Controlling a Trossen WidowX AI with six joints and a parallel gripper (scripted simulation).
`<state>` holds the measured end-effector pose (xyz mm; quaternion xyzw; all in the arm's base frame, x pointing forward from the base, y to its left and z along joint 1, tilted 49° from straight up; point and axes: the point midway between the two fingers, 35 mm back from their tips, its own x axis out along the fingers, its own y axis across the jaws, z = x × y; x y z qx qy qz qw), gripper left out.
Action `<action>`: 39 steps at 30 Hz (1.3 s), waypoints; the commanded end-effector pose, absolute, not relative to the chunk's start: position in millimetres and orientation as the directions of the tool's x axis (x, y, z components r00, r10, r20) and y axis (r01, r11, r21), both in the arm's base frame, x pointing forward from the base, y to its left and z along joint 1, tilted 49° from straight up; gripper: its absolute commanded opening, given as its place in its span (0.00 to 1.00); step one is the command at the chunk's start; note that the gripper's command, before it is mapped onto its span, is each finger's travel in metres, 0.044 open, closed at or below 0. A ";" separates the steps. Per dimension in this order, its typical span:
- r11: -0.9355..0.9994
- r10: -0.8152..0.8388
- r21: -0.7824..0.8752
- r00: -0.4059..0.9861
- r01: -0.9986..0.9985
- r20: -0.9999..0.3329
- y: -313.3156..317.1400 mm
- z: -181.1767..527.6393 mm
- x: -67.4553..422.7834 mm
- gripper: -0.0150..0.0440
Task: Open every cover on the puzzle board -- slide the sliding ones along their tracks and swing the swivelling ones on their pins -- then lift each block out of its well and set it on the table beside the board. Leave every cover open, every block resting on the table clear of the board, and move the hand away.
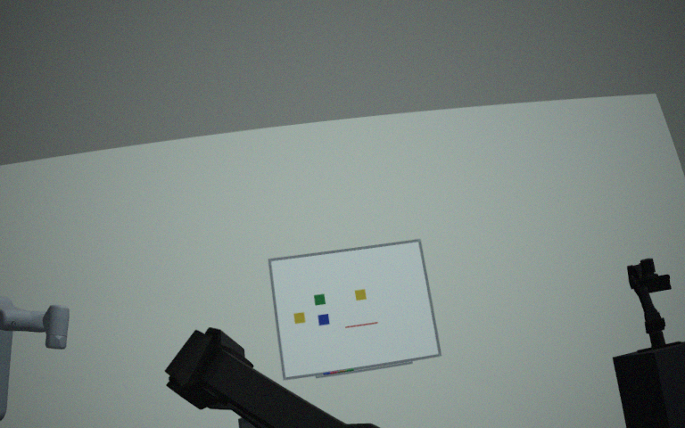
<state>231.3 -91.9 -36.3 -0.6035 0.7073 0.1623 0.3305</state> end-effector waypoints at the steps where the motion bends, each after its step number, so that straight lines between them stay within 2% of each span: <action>1: 0.216 -0.750 -0.162 -0.057 -0.963 -0.659 -94.5 -38.2 228.7 0.50; 4: 0.216 -0.750 -0.162 -0.057 -0.963 -0.659 -94.5 -38.2 228.7 0.50; 14: 0.220 -0.746 -0.167 -0.055 -0.961 -0.663 -93.2 -37.5 230.5 0.39; 39: 0.218 -0.745 -0.164 -0.056 -0.962 -0.665 -72.8 -21.9 232.1 0.39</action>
